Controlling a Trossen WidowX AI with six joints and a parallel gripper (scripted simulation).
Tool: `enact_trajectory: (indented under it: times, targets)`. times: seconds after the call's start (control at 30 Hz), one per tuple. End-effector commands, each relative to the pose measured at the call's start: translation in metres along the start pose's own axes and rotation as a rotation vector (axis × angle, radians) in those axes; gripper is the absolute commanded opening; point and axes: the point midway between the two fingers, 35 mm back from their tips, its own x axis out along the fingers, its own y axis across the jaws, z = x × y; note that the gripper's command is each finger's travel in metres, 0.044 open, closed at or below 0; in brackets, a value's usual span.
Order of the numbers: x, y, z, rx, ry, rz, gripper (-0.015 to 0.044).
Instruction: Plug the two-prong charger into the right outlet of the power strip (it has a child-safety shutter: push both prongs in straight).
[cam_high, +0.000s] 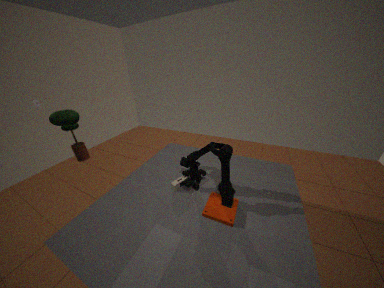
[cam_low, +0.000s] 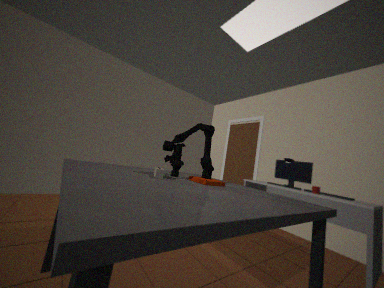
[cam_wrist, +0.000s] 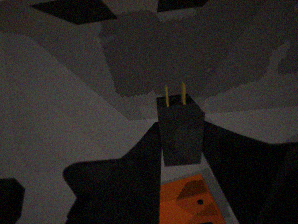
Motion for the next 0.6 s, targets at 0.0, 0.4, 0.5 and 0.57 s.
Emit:
enact_trajectory:
  times: [0.0,0.4,0.5,0.57]
  targets:
    - [0.002,-0.001,0.004,0.009,0.011,0.004,0.0]
    - [0.002,-0.004,0.02,0.024,0.01,0.004,0.0]
    - [0.002,-0.005,0.024,0.028,0.01,0.005,0.0]
    - [0.002,-0.006,0.026,0.031,0.009,0.005,0.0]
